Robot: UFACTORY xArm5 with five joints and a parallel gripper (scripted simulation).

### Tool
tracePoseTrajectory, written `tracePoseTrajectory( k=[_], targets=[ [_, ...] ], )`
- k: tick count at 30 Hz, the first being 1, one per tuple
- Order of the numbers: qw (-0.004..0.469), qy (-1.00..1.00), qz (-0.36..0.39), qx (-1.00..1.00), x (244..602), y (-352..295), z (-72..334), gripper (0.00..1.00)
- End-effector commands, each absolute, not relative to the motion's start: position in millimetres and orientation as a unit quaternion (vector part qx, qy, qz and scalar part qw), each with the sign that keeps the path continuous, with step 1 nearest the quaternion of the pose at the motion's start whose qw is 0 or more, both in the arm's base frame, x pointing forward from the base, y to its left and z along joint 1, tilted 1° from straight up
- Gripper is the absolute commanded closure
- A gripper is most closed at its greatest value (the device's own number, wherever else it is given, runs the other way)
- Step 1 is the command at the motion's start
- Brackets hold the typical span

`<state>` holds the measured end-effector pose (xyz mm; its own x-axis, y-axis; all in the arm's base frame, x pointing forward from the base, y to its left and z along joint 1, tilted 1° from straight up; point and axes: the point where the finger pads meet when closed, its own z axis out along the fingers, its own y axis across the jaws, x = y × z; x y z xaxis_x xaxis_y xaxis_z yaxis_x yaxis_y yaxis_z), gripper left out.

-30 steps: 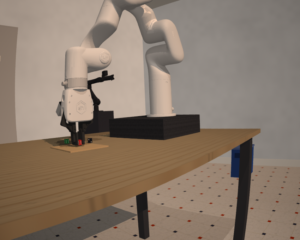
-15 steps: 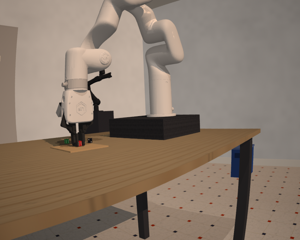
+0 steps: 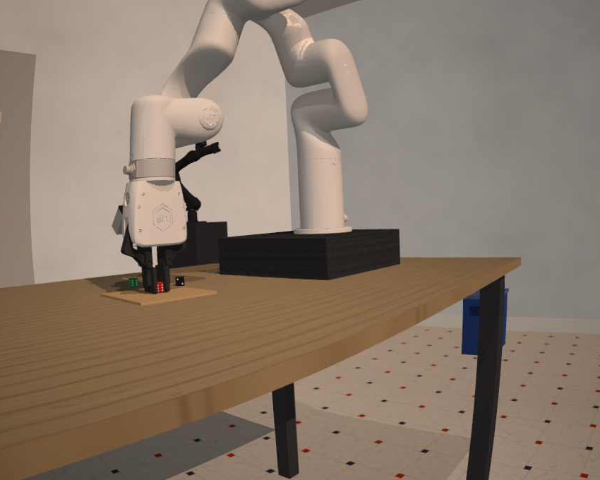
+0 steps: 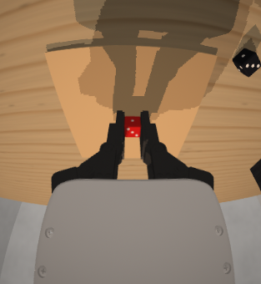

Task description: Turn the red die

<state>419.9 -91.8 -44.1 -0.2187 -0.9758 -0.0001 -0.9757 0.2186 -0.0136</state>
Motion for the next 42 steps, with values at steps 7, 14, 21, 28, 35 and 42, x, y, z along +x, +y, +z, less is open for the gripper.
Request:
tracePoseTrajectory(
  k=[7, 14, 21, 28, 35, 42],
  targets=[
    [0.005, 0.781, -0.007, -0.625, 421.2, -92.1, -43.1, 0.89],
    [0.005, 0.781, -0.007, -0.625, 421.2, -92.1, -43.1, 0.89],
    [0.005, 0.781, -0.007, -0.625, 421.2, -92.1, -43.1, 0.89],
    [0.005, 0.781, -0.007, -0.625, 421.2, -92.1, -43.1, 0.81],
    [0.005, 0.781, -0.007, -0.625, 421.2, -92.1, -43.1, 0.77],
    [0.005, 0.781, -0.007, -0.625, 421.2, -92.1, -43.1, 0.69]
  ],
)
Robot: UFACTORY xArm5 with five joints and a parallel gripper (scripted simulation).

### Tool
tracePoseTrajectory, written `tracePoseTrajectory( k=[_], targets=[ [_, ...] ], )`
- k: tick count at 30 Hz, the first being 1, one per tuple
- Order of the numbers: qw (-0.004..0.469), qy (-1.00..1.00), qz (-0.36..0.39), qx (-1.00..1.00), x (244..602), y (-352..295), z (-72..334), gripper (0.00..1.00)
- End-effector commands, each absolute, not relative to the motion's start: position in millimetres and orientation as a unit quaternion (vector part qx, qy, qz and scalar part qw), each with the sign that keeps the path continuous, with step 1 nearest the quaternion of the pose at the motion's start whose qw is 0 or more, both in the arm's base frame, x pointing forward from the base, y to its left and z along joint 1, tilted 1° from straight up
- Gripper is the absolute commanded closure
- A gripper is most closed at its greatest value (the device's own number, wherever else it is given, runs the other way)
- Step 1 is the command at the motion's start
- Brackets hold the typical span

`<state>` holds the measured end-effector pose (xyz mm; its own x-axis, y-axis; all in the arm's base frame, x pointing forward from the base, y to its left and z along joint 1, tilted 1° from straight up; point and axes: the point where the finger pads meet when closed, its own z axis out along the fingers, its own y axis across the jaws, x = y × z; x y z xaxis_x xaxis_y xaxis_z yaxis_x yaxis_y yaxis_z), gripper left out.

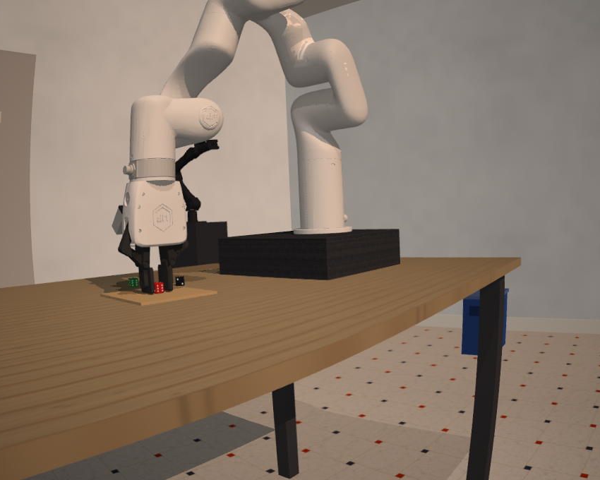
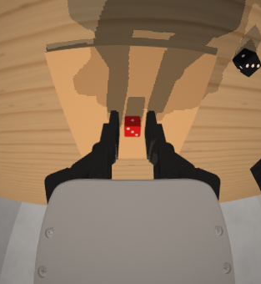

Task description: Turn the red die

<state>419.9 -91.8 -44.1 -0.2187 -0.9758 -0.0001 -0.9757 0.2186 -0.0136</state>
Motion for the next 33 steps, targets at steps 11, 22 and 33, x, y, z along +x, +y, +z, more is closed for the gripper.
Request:
tracePoseTrajectory(
  k=[11, 22, 33],
  targets=[
    [0.005, 0.781, -0.007, -0.625, 421, -92, -41, 0.69],
    [0.005, 0.781, -0.007, -0.625, 420, -92, 0, 0.69],
    [0.005, 0.781, -0.007, -0.625, 420, -93, 41, 0.69]
  ],
)
